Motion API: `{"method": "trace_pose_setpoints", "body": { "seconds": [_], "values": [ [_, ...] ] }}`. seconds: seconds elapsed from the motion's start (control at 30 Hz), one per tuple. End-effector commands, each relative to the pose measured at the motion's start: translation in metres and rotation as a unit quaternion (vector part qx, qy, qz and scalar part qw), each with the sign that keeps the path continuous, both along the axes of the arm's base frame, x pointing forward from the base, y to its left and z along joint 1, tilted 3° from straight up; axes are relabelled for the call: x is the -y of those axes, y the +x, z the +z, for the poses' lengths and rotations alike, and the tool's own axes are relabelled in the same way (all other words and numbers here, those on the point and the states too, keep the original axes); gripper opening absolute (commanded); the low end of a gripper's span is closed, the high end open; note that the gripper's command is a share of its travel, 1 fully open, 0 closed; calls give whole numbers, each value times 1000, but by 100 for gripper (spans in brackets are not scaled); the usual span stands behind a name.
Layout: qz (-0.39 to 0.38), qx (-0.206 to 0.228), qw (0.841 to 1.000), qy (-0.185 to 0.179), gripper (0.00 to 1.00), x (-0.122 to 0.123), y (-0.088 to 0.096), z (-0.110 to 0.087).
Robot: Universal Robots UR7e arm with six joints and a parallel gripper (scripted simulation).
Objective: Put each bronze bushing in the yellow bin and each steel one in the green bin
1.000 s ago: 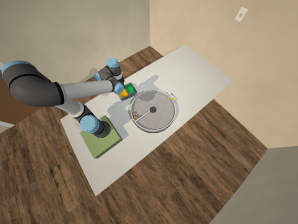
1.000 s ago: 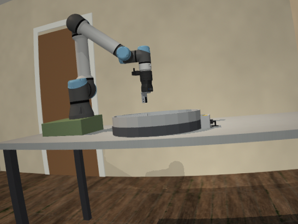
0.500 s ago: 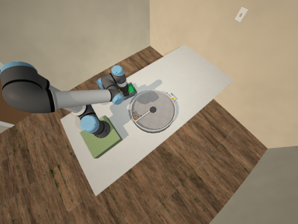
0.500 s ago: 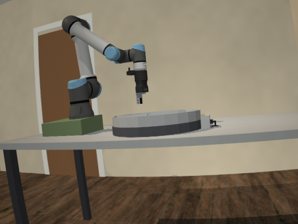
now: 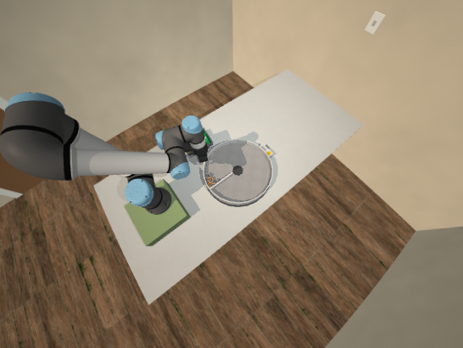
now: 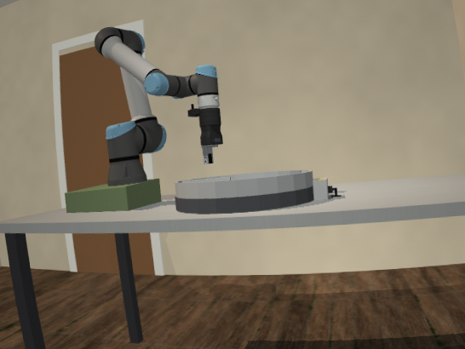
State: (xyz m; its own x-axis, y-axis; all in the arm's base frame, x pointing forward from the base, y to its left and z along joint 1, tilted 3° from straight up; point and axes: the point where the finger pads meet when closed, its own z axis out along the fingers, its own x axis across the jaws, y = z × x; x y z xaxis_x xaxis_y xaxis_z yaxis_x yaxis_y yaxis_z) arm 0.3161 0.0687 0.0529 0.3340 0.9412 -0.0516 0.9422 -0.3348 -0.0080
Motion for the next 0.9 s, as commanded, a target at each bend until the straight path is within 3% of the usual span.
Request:
{"method": "trace_pose_setpoints", "body": {
  "seconds": [0.0,0.03,0.2,0.6,0.87],
  "values": [
    [-4,1,1000,1,40,11,1,1],
    [-4,1,1000,1,40,11,1,1],
    [-30,2,1000,1,40,60,2,0],
    [-30,2,1000,1,40,60,2,0],
    [-30,2,1000,1,40,60,1,-14]
  ]
}}
